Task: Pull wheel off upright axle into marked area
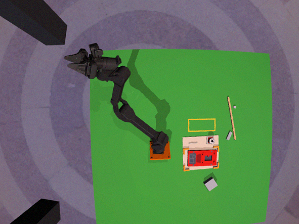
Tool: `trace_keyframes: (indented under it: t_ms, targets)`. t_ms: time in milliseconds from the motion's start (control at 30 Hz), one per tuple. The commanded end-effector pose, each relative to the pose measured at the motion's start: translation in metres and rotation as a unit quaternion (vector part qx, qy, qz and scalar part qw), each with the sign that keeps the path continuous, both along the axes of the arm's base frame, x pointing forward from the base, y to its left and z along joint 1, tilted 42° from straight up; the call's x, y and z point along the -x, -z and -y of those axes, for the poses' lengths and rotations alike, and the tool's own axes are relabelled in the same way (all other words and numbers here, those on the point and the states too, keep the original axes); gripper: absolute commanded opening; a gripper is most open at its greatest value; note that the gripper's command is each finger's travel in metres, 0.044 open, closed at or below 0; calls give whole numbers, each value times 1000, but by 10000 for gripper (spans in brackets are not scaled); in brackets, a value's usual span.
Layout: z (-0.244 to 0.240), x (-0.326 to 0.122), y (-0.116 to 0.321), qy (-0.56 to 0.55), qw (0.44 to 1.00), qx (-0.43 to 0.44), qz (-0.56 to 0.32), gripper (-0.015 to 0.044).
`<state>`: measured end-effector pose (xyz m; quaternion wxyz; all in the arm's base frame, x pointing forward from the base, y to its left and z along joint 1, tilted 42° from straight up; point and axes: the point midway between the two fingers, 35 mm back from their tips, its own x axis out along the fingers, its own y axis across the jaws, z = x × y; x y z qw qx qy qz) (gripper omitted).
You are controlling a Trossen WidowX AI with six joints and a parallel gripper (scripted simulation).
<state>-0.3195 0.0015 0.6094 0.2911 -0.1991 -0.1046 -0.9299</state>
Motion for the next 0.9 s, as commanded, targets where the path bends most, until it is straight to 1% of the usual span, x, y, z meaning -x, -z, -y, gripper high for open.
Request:
trace_keyframes:
  t_ms: [0, 100, 600, 767, 867]
  targets:
    - [0, -1, 0, 0, 1000, 0, -1, 374]
    - [3, -8, -7, 0, 1000, 4, -13, 300]
    - [24, -105, -71, -26, 987, 68, -141, 300]
    - [31, -127, -82, -55, 981, 108, -151, 300]
    - [37, -151, -91, -70, 974, 121, -177, 300]
